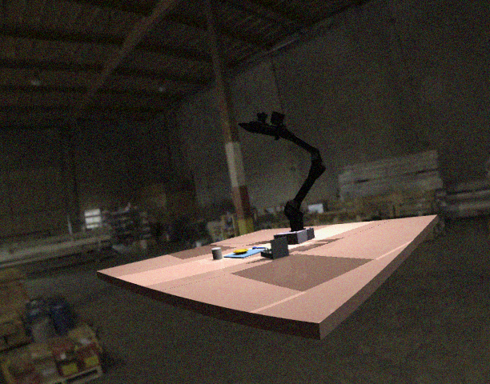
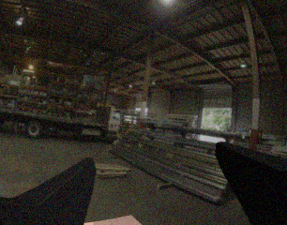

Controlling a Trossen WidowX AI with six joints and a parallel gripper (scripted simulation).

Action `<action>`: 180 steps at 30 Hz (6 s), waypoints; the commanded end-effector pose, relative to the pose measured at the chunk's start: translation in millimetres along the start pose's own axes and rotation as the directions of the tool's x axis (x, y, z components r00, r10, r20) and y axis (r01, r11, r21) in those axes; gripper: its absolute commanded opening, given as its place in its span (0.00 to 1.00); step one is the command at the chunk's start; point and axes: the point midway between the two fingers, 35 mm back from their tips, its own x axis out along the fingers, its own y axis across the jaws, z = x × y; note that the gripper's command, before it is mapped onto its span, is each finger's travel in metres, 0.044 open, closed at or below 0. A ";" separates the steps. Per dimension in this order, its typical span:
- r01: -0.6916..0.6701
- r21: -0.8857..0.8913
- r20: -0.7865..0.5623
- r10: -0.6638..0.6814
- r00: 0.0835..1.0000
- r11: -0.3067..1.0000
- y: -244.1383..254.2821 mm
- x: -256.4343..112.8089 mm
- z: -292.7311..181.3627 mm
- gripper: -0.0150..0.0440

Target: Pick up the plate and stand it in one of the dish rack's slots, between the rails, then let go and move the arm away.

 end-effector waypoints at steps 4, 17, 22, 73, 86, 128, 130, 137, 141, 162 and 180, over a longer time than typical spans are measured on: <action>-0.066 0.071 -0.061 0.070 0.996 0.995 -1.8 22.8 -31.7 0.93; -0.084 0.251 -0.270 0.153 0.950 0.964 2.3 66.4 -106.2 0.93; -0.089 0.305 -0.368 0.203 0.907 0.948 13.1 81.2 -139.7 0.93; -0.449 0.376 -0.926 0.316 -0.206 0.810 222.8 26.2 -377.3 0.93; -0.498 0.369 -0.924 0.249 -0.292 0.785 244.9 2.7 -449.3 0.93; -0.505 0.368 -0.925 0.252 -0.285 0.781 267.3 -23.6 -539.4 0.93; -0.505 0.368 -0.925 0.252 -0.285 0.781 268.2 -24.7 -542.2 0.93; -0.505 0.368 -0.925 0.252 -0.285 0.781 270.3 -27.2 -548.4 0.92; -0.505 0.368 -0.925 0.252 -0.285 0.781 270.3 -27.2 -548.4 0.92; -0.505 0.368 -0.925 0.252 -0.284 0.781 266.1 -13.0 -525.7 0.45; -0.505 0.368 -0.925 0.252 -0.283 0.781 249.1 21.0 -451.5 0.25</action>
